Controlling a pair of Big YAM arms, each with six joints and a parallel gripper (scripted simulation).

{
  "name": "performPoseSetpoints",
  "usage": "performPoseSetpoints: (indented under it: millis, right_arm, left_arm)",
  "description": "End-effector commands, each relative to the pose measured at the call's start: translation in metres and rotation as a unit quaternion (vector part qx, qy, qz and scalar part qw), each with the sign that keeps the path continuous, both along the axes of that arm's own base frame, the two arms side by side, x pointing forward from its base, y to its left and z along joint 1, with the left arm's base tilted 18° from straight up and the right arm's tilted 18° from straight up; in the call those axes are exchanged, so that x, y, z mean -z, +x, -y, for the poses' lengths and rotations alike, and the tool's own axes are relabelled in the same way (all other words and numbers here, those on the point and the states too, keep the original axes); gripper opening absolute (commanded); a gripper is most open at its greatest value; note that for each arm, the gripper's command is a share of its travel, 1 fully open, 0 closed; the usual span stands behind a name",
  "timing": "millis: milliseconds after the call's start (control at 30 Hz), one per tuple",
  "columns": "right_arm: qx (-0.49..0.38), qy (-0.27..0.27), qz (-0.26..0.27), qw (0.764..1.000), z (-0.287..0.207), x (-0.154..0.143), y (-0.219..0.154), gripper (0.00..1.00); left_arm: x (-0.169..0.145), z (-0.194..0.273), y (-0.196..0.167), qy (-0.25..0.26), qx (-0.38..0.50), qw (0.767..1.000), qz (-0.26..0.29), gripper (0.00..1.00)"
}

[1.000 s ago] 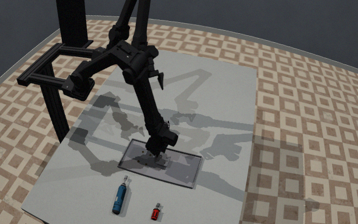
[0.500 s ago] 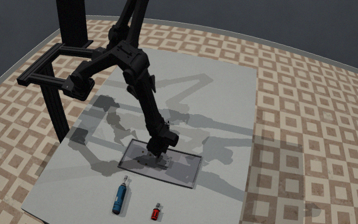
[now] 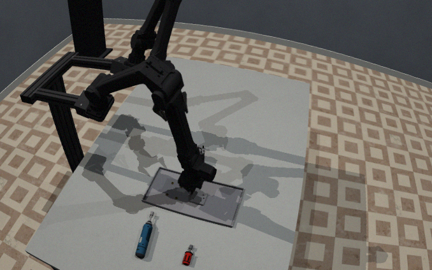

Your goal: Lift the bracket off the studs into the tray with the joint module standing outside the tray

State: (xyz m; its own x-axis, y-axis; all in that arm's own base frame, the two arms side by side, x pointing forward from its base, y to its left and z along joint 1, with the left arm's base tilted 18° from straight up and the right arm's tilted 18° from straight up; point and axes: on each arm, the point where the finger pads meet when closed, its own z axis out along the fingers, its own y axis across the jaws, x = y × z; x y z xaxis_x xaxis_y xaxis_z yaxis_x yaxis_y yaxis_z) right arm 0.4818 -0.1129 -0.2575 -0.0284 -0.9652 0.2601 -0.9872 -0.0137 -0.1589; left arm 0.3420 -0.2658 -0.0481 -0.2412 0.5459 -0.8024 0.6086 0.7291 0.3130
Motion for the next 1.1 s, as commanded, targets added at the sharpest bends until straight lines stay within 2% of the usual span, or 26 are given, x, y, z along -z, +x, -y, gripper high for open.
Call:
performPoseSetpoints:
  millis: [0, 200, 267, 300, 333, 533, 767, 1067]
  right_arm:
    - [-0.013, -0.002, 0.013, 1.0, -0.002, 0.004, 0.017, 0.11]
    - [-0.009, -0.002, 0.018, 1.0, -0.015, -0.04, 0.006, 0.79]
    - [-0.009, -0.002, 0.018, 1.0, -0.015, -0.04, 0.006, 0.79]
    - [-0.009, -0.002, 0.019, 1.0, -0.016, -0.045, 0.005, 0.91]
    - [-0.009, -0.002, 0.019, 1.0, -0.017, -0.051, 0.004, 0.98]
    - [-0.009, -0.002, 0.019, 1.0, -0.025, -0.077, -0.001, 0.98]
    - [-0.008, -0.002, 0.019, 1.0, -0.029, -0.094, -0.006, 0.98]
    - [-0.006, -0.001, 0.019, 1.0, -0.028, -0.096, -0.006, 0.98]
  left_arm:
    - [-0.002, 0.005, 0.017, -0.024, -0.012, 1.0, 0.015, 1.0]
    - [0.005, 0.005, 0.02, -0.027, -0.013, 0.999, 0.017, 1.0]
    - [0.005, 0.005, 0.02, -0.027, -0.013, 0.999, 0.017, 1.0]
    - [0.006, 0.006, 0.02, -0.028, -0.013, 0.999, 0.018, 1.0]
    - [0.008, 0.006, 0.02, -0.029, -0.013, 0.999, 0.018, 1.0]
    - [0.015, 0.005, 0.025, -0.035, -0.018, 0.999, 0.02, 1.0]
    - [0.022, 0.006, 0.029, -0.039, -0.021, 0.999, 0.022, 1.0]
    - [0.023, 0.007, 0.031, -0.042, -0.022, 0.999, 0.026, 1.0]
